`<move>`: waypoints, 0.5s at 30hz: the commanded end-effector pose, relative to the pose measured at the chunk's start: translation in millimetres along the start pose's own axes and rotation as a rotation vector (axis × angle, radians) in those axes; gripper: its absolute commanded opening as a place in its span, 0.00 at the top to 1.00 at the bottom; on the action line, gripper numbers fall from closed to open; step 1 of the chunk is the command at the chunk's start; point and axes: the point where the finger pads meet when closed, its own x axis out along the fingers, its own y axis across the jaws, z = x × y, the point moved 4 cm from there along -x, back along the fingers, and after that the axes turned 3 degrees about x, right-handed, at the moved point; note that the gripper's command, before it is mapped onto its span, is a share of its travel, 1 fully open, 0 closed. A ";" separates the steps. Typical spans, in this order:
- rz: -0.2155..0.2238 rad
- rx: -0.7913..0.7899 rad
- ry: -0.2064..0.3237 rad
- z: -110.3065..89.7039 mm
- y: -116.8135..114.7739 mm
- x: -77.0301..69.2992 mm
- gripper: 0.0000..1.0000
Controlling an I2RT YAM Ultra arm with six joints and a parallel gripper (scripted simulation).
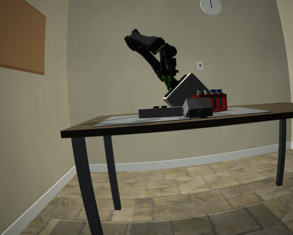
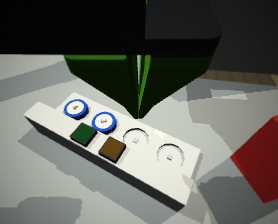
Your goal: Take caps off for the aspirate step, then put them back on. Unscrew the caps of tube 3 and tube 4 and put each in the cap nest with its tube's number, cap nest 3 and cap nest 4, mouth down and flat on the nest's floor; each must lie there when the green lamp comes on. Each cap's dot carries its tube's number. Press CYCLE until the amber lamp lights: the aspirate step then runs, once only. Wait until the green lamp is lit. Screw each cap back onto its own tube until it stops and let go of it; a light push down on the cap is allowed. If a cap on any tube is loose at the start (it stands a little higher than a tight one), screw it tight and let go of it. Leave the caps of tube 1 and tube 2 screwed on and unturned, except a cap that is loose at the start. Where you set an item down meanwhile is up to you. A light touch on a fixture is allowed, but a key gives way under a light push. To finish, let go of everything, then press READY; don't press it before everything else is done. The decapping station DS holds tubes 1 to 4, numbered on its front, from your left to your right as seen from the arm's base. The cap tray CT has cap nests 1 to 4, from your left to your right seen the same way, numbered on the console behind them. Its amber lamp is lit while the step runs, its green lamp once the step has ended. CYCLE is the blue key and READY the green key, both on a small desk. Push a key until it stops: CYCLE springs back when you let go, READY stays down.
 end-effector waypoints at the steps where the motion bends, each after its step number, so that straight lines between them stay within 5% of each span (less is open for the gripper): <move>1: 0.003 0.030 -0.028 18.0 19.8 -2.1 1.00; 15: 0.004 0.030 -0.030 80.7 96.2 14.1 1.00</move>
